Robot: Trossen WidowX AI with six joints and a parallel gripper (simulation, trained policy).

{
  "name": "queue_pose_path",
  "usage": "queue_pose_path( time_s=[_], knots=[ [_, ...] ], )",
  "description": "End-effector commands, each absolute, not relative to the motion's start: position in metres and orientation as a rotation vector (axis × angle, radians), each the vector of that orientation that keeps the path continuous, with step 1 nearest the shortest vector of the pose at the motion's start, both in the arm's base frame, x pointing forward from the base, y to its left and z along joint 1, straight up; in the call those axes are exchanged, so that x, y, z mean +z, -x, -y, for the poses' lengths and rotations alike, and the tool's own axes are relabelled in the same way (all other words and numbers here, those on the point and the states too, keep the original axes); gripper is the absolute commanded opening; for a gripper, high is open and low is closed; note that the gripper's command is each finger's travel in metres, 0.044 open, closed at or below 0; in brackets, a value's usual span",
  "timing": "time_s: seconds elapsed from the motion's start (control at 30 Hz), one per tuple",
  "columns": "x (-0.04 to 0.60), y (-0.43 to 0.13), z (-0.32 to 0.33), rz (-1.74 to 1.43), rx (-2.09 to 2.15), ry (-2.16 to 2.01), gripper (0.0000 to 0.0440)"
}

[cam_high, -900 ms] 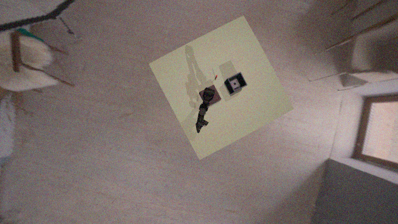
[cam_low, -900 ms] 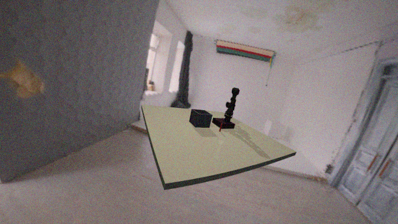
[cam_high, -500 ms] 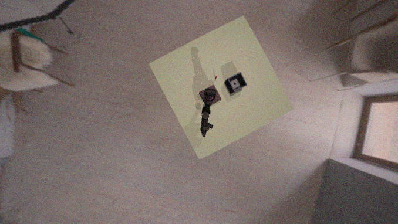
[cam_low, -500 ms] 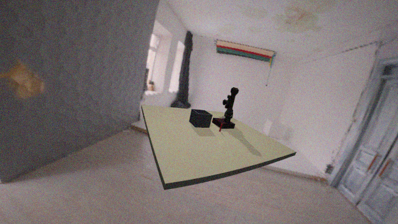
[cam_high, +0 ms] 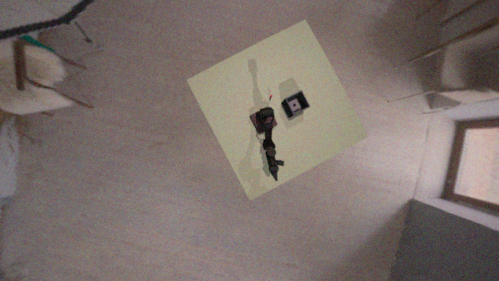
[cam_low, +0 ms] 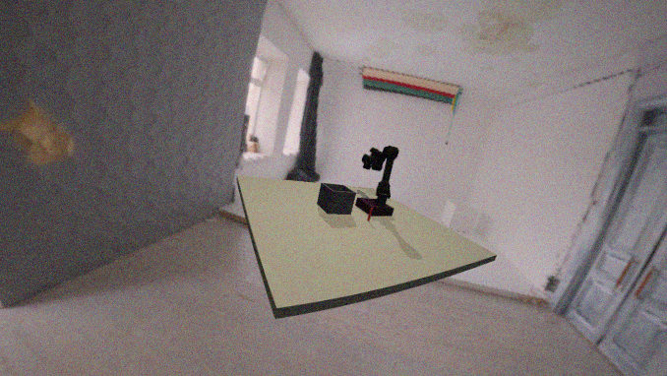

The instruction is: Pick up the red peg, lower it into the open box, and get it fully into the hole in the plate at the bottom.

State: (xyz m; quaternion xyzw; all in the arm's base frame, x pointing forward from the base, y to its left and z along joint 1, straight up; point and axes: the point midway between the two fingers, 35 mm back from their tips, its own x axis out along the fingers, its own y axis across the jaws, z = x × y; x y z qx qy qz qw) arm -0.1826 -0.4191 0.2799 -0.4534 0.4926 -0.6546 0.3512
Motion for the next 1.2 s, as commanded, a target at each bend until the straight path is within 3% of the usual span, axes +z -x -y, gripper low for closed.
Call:
queue_pose_path(
  time_s=[0.0, 0.5, 1.17],
  knots=[
    [0.295, 0.161, 0.432, -1.196, -1.677, 1.173, 0.044],
    [0.377, 0.032, 0.462, -0.8, -1.52, 1.13, 0.044],
    [0.45, -0.111, 0.418, -0.366, -1.285, 0.919, 0.044]
  ],
)
